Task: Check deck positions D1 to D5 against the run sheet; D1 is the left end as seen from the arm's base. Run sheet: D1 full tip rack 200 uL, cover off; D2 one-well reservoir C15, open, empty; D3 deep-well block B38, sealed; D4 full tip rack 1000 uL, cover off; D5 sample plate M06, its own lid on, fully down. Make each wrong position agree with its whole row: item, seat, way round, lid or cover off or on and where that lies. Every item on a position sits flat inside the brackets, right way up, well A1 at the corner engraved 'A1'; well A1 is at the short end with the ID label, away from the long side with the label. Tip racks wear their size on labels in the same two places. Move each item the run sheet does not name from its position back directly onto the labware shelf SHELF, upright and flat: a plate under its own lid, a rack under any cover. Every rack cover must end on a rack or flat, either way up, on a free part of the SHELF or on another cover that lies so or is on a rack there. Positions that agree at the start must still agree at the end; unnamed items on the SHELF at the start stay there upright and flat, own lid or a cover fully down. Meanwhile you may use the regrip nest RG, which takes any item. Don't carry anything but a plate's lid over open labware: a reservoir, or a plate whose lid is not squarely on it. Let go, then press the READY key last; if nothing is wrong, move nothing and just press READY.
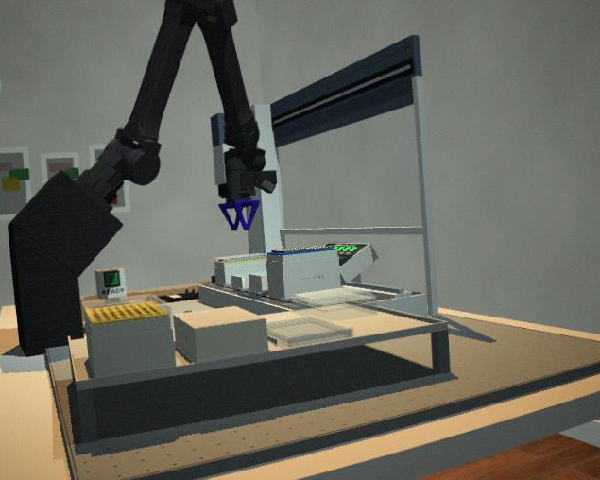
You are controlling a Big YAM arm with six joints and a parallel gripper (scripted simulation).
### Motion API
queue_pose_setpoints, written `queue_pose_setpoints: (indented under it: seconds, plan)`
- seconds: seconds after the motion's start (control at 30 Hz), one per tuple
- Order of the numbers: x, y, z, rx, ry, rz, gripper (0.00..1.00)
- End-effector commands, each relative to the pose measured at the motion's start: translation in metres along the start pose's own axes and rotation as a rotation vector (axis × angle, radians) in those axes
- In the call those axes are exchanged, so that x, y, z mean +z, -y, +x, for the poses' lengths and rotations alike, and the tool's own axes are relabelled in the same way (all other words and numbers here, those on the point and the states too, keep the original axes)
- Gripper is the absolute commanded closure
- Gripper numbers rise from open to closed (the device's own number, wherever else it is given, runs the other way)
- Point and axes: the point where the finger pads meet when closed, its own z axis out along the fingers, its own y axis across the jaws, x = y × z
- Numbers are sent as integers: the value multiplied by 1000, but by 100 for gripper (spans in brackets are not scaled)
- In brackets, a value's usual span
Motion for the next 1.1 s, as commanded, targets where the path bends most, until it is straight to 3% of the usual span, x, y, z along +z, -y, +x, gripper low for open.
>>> queue_pose_setpoints:
  seconds: [0.0,0.2,0.27,0.73,0.77,0.87,1.07]
  plan:
    - [10,1,0,-10,3,3,0]
    - [11,-3,-1,-13,12,-12,0]
    - [20,1,0,-10,3,3,0]
    - [40,1,0,-10,2,3,0]
    - [34,-6,0,-18,14,-18,0]
    - [47,2,0,-10,2,3,0]
    - [56,0,1,-14,2,0,0]
